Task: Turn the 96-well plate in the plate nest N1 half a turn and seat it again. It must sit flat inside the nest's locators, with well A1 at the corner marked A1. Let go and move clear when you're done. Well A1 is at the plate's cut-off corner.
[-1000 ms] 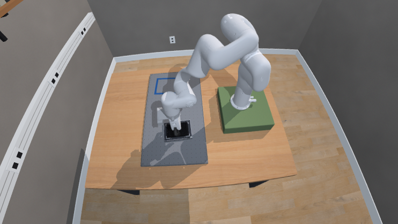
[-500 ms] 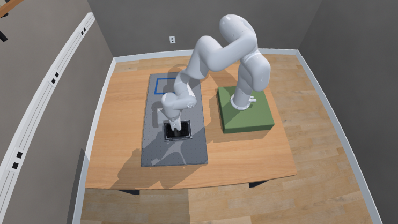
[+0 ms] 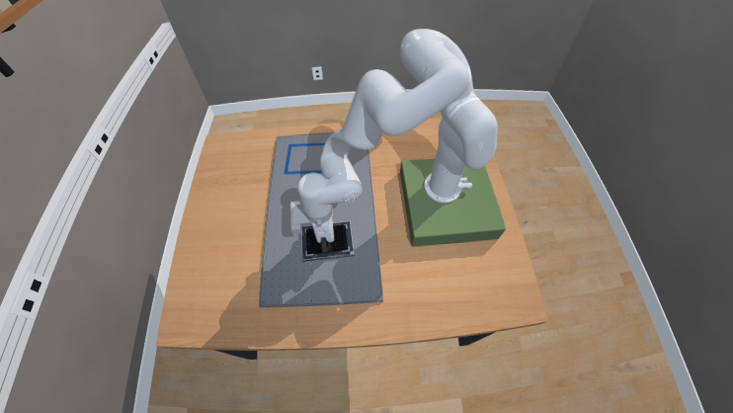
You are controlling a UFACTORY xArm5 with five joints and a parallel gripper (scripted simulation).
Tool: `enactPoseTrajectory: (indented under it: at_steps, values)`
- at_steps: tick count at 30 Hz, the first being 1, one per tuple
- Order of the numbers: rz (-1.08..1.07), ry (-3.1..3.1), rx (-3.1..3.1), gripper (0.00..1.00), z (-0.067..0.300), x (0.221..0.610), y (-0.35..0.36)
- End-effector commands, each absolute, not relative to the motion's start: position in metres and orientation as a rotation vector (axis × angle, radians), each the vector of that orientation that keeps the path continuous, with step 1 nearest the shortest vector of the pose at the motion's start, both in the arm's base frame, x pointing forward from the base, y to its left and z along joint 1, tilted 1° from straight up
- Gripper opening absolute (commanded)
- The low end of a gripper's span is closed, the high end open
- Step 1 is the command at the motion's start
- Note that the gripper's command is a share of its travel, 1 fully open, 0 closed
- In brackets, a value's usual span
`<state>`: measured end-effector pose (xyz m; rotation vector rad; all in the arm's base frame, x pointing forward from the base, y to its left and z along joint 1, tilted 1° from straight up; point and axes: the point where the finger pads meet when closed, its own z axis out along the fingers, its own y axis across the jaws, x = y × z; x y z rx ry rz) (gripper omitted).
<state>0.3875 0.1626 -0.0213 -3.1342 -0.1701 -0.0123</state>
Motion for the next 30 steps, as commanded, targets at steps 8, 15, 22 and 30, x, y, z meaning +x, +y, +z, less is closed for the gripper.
enactPoseTrajectory:
  at_steps: [8, 15, 22, 30]
  values:
    - [-0.021, -0.170, -3.138, 1.00, -0.0236, 0.3890, 0.1632]
    - [-0.021, -0.170, -3.138, 1.00, -0.0236, 0.3890, 0.1632]
    - [-0.021, -0.170, -3.138, 0.00, -0.0230, 0.3890, 0.1632]
    - [-0.021, -0.170, -3.138, 0.00, -0.0230, 0.3890, 0.1632]
